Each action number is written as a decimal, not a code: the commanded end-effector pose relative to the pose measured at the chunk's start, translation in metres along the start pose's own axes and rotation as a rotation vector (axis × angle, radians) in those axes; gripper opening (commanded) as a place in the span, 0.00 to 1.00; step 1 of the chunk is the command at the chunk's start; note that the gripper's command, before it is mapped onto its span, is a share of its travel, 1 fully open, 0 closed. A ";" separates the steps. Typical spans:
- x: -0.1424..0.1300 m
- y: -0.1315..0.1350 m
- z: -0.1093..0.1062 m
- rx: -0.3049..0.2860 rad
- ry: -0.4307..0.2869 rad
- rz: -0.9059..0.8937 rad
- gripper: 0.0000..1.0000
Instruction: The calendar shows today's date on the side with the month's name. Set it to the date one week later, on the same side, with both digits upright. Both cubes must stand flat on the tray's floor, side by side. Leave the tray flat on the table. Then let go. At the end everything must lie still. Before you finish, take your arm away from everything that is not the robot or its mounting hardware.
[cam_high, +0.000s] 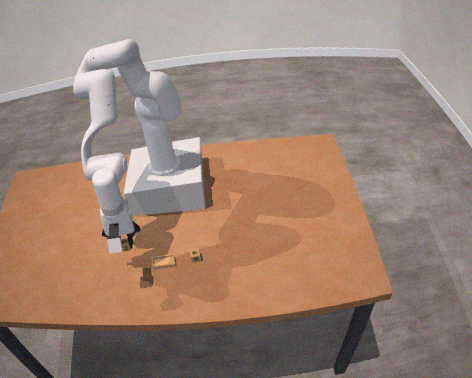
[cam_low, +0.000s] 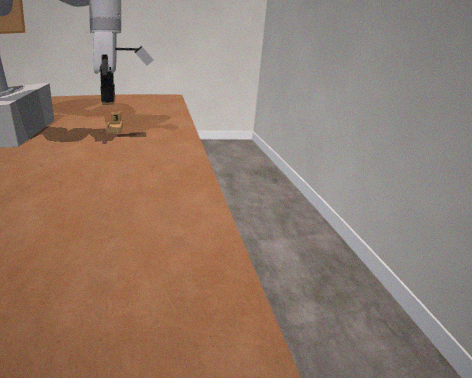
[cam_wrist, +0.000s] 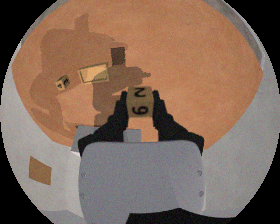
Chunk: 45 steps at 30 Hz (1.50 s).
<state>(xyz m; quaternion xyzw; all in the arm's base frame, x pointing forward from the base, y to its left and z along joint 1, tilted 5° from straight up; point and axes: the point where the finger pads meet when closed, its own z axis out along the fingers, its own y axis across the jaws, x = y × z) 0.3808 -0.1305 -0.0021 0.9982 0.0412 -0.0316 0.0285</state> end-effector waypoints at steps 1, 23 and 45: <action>0.001 0.001 -0.001 -0.002 0.004 0.000 0.29; 0.002 0.001 0.072 -0.002 0.004 0.000 0.29; 0.002 0.001 0.095 -0.002 0.004 0.000 0.29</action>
